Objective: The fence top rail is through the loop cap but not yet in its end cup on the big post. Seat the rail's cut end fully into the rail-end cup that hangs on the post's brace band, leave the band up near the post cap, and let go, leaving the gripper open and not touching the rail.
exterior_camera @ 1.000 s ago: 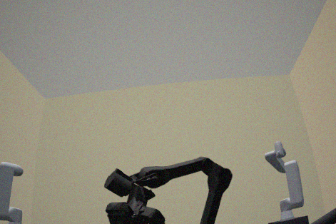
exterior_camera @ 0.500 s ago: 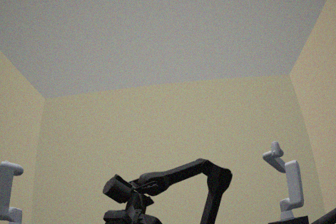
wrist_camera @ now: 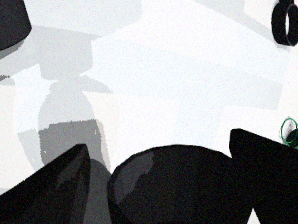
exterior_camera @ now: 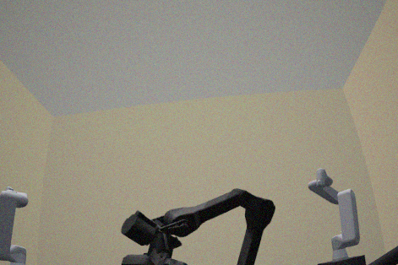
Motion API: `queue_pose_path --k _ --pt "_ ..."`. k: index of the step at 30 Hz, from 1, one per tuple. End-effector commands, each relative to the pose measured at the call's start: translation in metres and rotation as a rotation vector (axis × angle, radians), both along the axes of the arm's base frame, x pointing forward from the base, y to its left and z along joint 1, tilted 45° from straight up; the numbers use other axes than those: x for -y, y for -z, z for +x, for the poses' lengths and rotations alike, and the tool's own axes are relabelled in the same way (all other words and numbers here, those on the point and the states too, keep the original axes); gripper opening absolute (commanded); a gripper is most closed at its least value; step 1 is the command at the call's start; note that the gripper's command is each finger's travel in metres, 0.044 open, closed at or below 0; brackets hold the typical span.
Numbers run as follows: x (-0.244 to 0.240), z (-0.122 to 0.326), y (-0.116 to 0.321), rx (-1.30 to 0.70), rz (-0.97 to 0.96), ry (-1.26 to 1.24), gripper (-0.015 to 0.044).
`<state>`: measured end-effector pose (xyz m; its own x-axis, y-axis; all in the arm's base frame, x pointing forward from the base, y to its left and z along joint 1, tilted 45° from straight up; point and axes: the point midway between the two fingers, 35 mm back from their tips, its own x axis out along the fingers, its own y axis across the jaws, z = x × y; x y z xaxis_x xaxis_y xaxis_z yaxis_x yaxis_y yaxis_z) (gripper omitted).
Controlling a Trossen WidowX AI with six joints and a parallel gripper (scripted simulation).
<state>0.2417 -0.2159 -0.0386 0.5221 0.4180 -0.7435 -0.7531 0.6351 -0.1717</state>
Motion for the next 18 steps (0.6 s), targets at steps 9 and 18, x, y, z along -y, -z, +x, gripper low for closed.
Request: queue_pose_path --k 9,18 --pt "-0.0003 0.0005 0.0001 0.004 0.003 0.003 0.0046" --pt "-0.0020 -0.0047 -0.0009 0.044 -0.002 -0.040 0.0000"
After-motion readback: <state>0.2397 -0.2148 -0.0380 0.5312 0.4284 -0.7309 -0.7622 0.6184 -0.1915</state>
